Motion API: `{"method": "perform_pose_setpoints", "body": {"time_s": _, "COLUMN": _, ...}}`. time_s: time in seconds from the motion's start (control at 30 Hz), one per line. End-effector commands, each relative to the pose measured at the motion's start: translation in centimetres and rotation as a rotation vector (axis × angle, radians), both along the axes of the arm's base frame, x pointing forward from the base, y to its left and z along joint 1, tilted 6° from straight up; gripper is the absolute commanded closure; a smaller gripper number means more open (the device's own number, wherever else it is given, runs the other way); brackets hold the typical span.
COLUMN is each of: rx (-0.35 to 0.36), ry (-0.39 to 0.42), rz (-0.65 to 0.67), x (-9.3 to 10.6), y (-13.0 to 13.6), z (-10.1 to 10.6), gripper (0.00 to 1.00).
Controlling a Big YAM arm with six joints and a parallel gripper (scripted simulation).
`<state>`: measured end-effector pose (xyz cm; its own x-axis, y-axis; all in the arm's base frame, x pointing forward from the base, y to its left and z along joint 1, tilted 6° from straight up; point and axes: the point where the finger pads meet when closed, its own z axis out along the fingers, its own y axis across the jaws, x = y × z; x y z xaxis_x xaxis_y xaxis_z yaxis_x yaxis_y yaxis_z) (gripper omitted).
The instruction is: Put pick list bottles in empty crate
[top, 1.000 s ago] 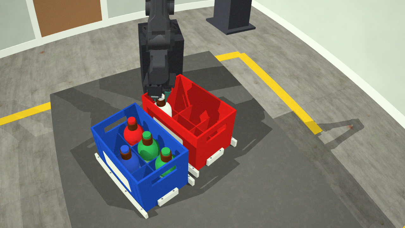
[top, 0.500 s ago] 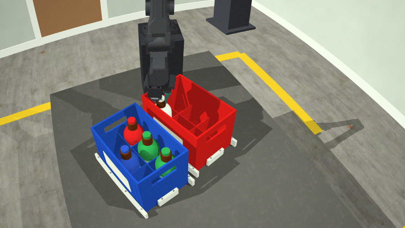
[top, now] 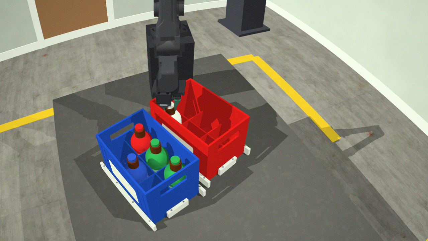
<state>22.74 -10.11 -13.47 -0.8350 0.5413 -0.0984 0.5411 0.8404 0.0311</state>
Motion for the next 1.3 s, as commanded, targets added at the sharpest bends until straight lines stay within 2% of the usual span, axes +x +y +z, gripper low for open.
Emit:
{"method": "perform_pose_setpoints", "body": {"time_s": 0.0, "rx": -0.005, "ry": -0.009, "rz": 0.004, "x": 0.4, "y": -0.1, "z": 0.1, "gripper": 1.00}}
{"method": "perform_pose_setpoints", "body": {"time_s": 0.1, "rx": -0.005, "ry": -0.009, "rz": 0.004, "x": 0.4, "y": -0.1, "z": 0.1, "gripper": 1.00}}
{"method": "perform_pose_setpoints", "body": {"time_s": 0.13, "rx": -0.005, "ry": -0.009, "rz": 0.004, "x": 0.4, "y": -0.1, "z": 0.1, "gripper": 0.39}}
{"method": "perform_pose_setpoints", "body": {"time_s": 1.0, "rx": -0.005, "ry": -0.009, "rz": 0.004, "x": 0.2, "y": 0.0, "z": 0.1, "gripper": 0.39}}
{"method": "perform_pose_setpoints", "body": {"time_s": 1.17, "rx": -0.004, "ry": -0.004, "rz": 0.014, "x": -0.2, "y": 0.5, "z": 1.6, "gripper": 0.39}}
{"method": "perform_pose_setpoints", "body": {"time_s": 1.23, "rx": -0.004, "ry": -0.004, "rz": 0.014, "x": -0.2, "y": 0.5, "z": 1.6, "gripper": 0.39}}
{"method": "perform_pose_setpoints", "body": {"time_s": 1.27, "rx": -0.010, "ry": -0.017, "rz": 0.015, "x": 0.6, "y": 0.1, "z": 2.0, "gripper": 0.39}}
